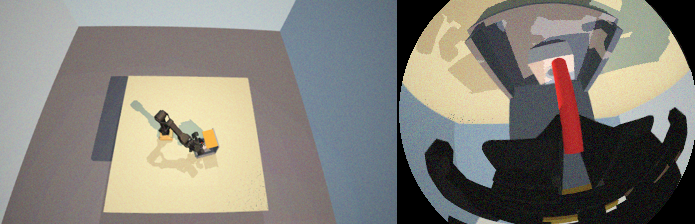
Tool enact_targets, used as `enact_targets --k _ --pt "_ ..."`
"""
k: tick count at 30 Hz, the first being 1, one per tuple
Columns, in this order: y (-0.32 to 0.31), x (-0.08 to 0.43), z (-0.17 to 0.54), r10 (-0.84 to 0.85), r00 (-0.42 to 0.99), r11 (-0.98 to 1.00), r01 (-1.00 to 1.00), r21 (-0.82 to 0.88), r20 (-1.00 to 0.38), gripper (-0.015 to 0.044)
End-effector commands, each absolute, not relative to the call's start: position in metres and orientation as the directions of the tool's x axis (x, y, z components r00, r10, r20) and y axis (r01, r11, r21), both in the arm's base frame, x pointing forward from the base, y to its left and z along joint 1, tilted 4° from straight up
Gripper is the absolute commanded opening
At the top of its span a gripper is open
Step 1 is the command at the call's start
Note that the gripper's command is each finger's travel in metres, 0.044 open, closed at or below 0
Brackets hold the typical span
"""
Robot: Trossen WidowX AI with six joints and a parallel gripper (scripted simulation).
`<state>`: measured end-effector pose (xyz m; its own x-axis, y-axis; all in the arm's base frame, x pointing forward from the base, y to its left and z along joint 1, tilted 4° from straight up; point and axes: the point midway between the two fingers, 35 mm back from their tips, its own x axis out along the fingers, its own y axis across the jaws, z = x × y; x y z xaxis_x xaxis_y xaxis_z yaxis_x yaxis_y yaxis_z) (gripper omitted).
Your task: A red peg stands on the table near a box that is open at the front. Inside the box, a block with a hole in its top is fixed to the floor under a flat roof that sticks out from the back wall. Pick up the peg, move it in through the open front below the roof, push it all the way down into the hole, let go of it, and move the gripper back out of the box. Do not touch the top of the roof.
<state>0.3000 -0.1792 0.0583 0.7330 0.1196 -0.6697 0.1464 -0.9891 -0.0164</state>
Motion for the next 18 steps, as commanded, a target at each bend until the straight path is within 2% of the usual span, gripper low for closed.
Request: enact_targets --k 1,18 --pt "-0.179 0.303 0.058 0.116 0.732 -0.99 0.139 -0.019 -0.672 0.0" --pt "-0.177 0.316 0.057 0.116 0.732 -0.99 0.139 -0.019 -0.671 0.0"
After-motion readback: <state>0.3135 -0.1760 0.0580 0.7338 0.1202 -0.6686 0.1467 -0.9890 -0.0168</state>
